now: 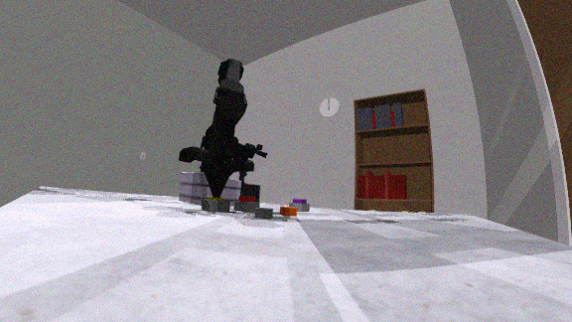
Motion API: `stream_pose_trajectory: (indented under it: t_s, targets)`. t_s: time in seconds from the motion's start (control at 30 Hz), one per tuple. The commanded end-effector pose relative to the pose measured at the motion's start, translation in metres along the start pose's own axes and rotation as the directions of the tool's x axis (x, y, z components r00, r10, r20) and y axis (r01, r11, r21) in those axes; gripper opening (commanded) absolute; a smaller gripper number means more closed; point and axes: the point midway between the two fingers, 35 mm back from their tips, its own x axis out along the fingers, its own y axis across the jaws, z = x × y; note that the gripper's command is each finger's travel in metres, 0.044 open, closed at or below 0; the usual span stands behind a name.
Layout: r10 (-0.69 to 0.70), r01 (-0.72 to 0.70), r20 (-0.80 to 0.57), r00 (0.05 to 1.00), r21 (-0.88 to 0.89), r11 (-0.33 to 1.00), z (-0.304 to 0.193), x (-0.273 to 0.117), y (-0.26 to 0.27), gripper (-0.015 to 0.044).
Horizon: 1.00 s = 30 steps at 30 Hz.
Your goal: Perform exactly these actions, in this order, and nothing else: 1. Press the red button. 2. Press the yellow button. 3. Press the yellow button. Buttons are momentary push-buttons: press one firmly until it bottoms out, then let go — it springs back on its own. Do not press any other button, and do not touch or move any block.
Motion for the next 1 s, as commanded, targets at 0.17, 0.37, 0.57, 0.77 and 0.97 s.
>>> stream_pose_trajectory:
  t_s: [0.17, 0.37, 0.57, 0.77, 0.97]
  targets:
    - [0.001, -0.001, -0.004, 1.000, 0.004, 1.000, -0.001, 0.001, 0.000, 0.0020]
    - [0.000, 0.000, -0.002, 1.000, 0.002, 1.000, 0.000, -0.016, 0.000, 0.0020]
    - [0.001, -0.001, -0.003, 1.000, 0.004, 1.000, -0.001, -0.033, 0.000, 0.0020]
    - [0.001, -0.001, -0.003, 1.000, 0.004, 1.000, 0.000, -0.026, 0.000, 0.0020]
    - [0.001, -0.001, -0.003, 1.000, 0.004, 1.000, 0.000, -0.016, 0.000, 0.0020]
